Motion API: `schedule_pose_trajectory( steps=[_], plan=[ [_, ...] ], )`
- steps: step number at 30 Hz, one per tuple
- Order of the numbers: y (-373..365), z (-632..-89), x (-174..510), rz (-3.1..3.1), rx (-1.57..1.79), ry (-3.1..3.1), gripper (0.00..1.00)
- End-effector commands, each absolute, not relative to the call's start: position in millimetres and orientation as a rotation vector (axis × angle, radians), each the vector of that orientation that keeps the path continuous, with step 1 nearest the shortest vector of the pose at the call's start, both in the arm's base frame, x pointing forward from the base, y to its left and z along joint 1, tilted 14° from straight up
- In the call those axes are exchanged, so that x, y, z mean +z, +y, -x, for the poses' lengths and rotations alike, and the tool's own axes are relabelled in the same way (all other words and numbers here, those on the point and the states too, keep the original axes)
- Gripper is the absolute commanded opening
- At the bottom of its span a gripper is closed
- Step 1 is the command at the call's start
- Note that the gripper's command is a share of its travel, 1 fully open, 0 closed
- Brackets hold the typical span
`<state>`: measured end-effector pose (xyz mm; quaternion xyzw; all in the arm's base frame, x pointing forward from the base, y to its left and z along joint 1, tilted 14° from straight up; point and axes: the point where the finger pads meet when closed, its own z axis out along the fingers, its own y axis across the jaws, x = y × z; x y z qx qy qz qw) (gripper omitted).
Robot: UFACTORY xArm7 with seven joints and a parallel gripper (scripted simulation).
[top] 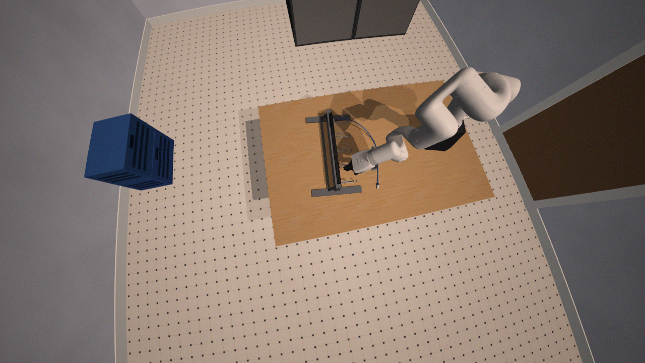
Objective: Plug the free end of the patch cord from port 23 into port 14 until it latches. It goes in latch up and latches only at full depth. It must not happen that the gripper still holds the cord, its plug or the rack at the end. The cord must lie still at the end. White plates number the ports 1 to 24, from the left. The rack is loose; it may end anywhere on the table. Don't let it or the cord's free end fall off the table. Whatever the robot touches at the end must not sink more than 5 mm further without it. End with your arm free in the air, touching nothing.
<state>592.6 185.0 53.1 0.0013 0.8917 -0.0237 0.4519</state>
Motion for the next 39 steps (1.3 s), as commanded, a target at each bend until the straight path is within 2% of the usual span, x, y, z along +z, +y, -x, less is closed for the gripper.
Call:
schedule_pose_trajectory(
  steps=[1, 15, 21, 32, 39],
  plan=[
    [186, -593, 55, -0.004, -0.056, 2.2, 0.0],
    [186, -586, 60, -0.004, -0.056, 2.2, 0.0],
    [187, -566, 75, -0.004, -0.056, 2.2, 0.0],
    [191, -497, 125, -0.004, -0.056, 2.2, 0.0],
    [191, -483, 135, -0.004, -0.056, 2.2, 0.0]
  ],
)
